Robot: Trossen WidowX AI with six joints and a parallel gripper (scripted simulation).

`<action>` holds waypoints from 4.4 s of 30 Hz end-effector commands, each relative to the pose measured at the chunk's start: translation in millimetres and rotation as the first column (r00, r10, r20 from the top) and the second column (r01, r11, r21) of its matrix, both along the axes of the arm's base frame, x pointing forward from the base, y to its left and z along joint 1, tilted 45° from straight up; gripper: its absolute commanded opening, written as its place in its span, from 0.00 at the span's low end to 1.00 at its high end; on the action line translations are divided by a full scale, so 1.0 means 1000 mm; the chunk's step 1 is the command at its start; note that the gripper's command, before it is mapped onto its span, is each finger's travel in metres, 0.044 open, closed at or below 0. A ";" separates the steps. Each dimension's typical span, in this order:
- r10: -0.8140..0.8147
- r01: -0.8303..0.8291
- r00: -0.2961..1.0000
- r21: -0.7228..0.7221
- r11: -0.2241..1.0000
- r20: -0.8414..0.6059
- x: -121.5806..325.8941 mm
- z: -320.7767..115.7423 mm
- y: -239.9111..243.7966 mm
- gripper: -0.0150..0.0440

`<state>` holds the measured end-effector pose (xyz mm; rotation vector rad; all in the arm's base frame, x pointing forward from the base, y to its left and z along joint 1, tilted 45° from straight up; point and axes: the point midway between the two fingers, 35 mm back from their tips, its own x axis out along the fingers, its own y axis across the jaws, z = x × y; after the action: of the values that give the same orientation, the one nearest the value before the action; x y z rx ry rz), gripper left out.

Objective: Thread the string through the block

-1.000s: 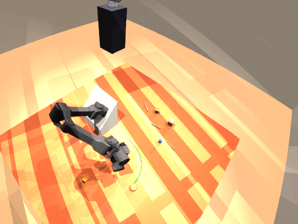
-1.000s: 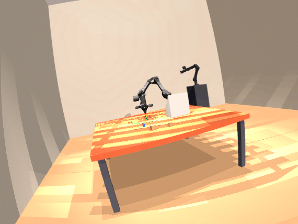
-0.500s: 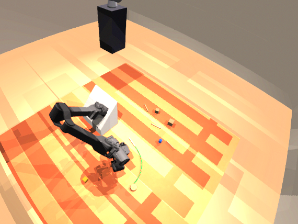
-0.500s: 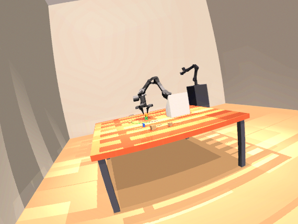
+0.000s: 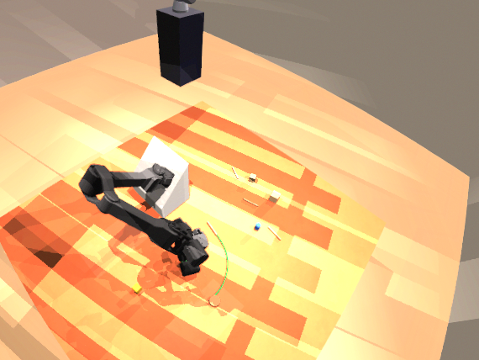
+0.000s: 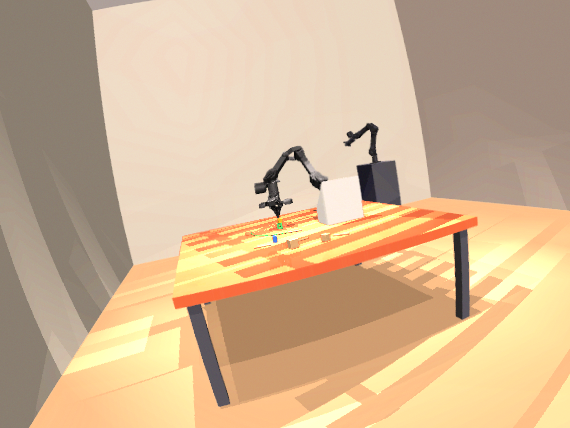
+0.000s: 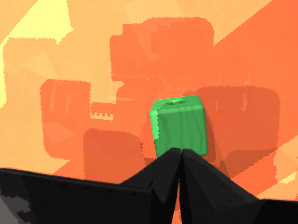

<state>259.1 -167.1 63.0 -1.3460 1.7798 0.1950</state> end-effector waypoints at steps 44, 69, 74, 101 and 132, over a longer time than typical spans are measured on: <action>0.717 -0.652 -0.258 0.665 0.365 -0.647 0.006 -0.123 0.123 0.46; 0.718 -0.652 -0.259 0.666 0.364 -0.646 0.006 -0.143 0.105 0.46; 0.718 -0.652 -0.259 0.665 0.364 -0.646 0.006 -0.149 0.099 0.46; 0.719 -0.654 -0.252 0.662 0.367 -0.647 0.004 -0.165 0.081 0.25; 0.722 -0.654 -0.252 0.663 0.363 -0.644 0.007 -0.145 0.103 0.25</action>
<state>264.9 -66.8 -84.5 -2.3737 1.3046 2.1690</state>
